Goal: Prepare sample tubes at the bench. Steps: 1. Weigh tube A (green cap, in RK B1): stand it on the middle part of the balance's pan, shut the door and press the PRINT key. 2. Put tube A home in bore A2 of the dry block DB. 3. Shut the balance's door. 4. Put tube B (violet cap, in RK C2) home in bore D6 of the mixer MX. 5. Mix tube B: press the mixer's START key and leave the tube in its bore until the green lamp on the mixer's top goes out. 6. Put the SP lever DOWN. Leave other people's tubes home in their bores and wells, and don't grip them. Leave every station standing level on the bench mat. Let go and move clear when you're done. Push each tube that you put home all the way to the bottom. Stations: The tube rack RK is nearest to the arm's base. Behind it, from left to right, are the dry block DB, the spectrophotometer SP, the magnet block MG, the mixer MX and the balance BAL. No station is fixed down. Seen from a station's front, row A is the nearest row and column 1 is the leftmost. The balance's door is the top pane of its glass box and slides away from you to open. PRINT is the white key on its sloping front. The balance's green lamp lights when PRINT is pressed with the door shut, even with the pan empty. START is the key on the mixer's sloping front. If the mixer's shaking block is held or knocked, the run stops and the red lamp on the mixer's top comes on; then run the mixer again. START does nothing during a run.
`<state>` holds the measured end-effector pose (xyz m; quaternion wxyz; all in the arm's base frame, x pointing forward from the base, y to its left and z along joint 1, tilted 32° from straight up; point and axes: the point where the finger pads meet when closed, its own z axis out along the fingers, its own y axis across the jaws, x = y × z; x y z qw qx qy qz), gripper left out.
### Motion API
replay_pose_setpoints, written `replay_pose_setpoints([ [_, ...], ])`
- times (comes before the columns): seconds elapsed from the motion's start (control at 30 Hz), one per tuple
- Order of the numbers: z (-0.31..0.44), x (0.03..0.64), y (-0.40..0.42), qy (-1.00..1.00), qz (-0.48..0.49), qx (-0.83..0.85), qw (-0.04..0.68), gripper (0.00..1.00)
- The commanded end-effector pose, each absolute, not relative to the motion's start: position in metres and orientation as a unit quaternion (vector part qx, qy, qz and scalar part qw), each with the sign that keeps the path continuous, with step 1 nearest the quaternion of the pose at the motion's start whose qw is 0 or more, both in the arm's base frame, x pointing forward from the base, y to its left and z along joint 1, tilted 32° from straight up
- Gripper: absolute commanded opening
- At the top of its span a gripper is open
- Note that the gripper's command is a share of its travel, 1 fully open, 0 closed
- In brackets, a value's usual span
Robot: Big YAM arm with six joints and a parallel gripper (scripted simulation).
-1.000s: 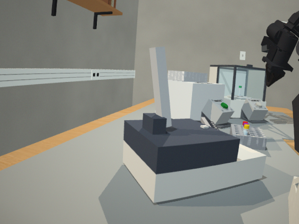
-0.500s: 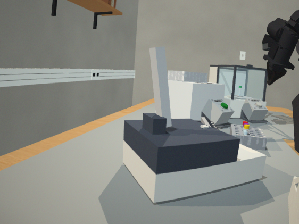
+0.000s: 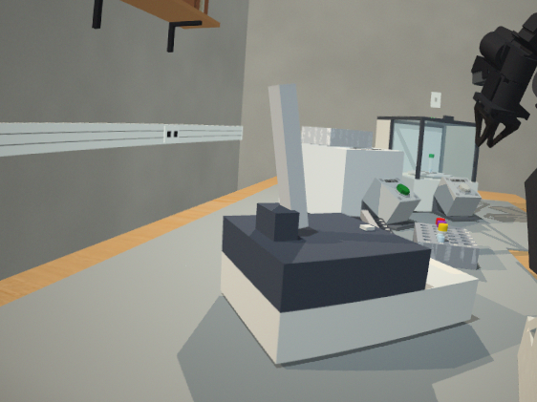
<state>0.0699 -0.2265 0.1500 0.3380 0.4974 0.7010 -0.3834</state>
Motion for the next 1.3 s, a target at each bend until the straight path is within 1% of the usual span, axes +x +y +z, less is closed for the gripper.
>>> replay_pose_setpoints([
  [0.0,0.187,0.074,-0.221,0.688,-0.386,0.496,0.363,0.3],
  [1.27,0.227,0.077,-0.192,0.694,-0.379,0.499,0.355,0.3],
])
